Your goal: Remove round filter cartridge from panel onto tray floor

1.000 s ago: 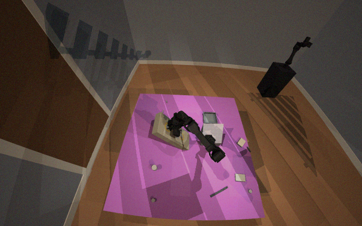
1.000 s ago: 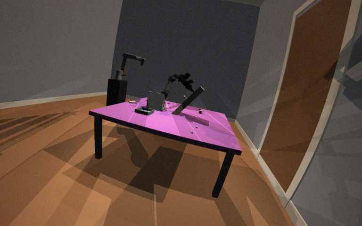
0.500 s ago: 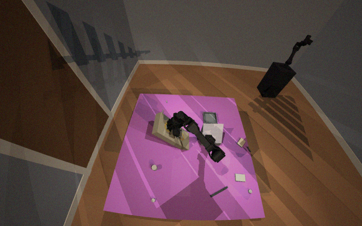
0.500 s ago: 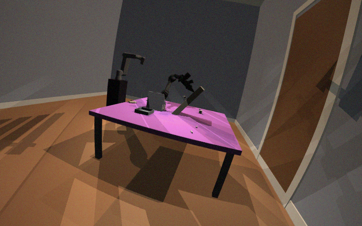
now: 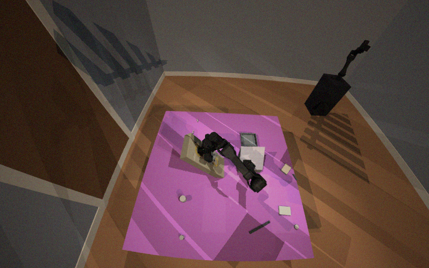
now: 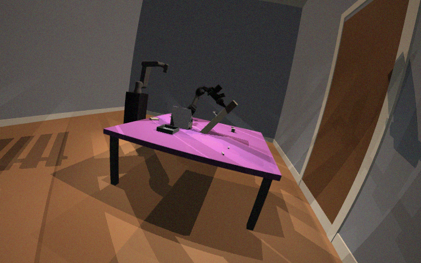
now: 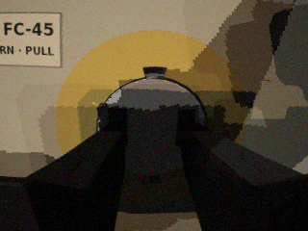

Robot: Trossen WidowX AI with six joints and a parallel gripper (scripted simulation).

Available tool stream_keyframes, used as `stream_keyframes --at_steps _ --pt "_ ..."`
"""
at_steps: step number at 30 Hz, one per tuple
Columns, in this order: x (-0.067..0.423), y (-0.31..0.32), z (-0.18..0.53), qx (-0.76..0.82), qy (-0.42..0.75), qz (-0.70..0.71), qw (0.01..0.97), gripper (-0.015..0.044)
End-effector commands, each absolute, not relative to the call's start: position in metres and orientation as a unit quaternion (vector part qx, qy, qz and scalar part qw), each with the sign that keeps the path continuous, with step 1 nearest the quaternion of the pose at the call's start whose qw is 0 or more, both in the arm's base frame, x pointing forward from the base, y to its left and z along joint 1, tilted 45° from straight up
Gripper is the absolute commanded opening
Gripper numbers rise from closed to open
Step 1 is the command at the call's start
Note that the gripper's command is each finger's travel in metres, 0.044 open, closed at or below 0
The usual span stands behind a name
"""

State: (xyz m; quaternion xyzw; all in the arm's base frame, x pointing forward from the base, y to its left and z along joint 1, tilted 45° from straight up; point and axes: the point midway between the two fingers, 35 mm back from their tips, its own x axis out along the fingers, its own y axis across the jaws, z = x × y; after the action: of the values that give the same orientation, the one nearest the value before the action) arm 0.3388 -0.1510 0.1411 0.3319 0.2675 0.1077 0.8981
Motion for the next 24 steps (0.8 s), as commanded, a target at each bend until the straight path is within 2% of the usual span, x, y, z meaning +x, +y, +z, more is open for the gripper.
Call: stream_keyframes --at_steps 1,24 --pt "0.3412 -0.1501 0.1393 0.333 0.268 0.106 0.898 0.0112" --pt "0.3493 -0.1465 0.1356 0.333 0.268 0.106 0.898 0.0112"
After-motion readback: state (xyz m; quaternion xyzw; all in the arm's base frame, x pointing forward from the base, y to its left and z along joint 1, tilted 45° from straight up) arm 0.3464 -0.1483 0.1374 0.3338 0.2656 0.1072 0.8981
